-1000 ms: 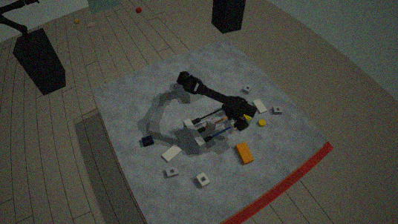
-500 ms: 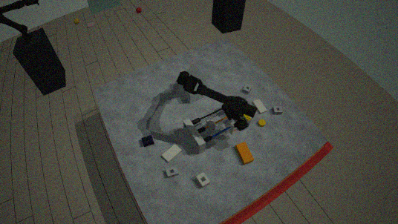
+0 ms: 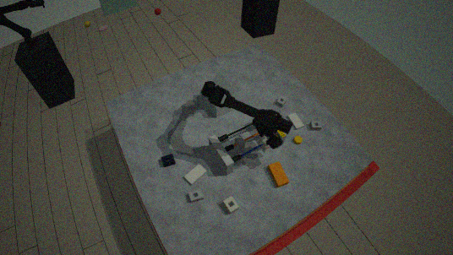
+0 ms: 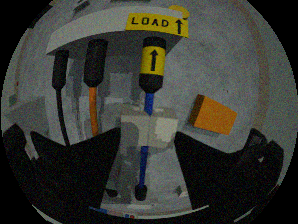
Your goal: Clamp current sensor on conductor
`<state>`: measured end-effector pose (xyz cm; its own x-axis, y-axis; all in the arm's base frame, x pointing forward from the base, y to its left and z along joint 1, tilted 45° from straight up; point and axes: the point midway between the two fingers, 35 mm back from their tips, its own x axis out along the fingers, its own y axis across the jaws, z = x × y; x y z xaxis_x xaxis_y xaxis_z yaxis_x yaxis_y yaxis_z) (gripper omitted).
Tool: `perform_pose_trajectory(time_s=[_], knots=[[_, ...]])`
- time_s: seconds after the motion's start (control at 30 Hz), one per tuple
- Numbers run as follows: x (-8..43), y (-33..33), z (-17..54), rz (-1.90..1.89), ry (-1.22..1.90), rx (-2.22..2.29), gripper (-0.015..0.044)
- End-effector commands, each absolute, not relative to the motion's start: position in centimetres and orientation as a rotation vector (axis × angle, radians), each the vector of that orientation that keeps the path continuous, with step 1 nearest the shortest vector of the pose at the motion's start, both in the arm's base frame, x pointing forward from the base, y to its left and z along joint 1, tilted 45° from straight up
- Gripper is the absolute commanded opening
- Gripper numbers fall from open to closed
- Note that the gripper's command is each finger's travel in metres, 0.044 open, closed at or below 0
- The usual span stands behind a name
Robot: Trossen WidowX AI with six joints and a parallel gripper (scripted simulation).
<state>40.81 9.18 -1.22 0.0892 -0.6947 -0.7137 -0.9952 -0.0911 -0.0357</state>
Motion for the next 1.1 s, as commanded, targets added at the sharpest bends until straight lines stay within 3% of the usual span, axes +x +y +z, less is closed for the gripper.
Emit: perform_pose_trajectory(time_s=[0.0, 0.27, 1.07], knots=[[40.8, 9.2, -1.2, 0.739, 1.659, -1.843, 0.0236], [40.8, 9.2, -1.2, 0.739, 1.659, -1.843, 0.0440], [41.3, 5.7, -4.2, 0.750, 1.692, -1.830, 0.0440]])
